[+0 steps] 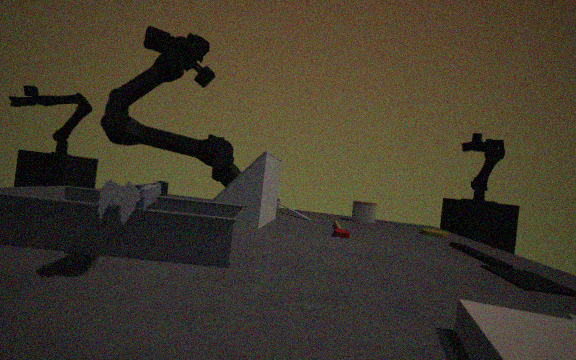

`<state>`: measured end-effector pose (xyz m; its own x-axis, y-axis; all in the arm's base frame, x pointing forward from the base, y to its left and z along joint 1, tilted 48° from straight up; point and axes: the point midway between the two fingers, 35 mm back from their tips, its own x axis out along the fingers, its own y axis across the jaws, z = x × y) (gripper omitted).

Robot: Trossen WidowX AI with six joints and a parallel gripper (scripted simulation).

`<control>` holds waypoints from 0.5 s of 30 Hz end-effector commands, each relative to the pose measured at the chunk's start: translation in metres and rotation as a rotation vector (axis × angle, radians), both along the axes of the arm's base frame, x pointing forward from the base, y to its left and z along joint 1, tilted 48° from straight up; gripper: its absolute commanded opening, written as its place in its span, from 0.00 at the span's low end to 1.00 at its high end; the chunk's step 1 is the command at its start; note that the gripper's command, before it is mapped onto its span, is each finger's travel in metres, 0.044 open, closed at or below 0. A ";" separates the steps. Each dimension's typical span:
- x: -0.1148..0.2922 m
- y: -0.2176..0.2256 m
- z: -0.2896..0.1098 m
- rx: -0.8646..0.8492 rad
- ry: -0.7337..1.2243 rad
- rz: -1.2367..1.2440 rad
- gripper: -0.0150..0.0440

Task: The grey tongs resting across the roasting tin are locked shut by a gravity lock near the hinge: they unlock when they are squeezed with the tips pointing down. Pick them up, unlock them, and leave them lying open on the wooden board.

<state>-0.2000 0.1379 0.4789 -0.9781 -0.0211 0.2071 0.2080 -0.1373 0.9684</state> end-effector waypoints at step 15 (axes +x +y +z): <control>0.067 0.165 -0.043 -0.132 -0.061 -0.643 1.00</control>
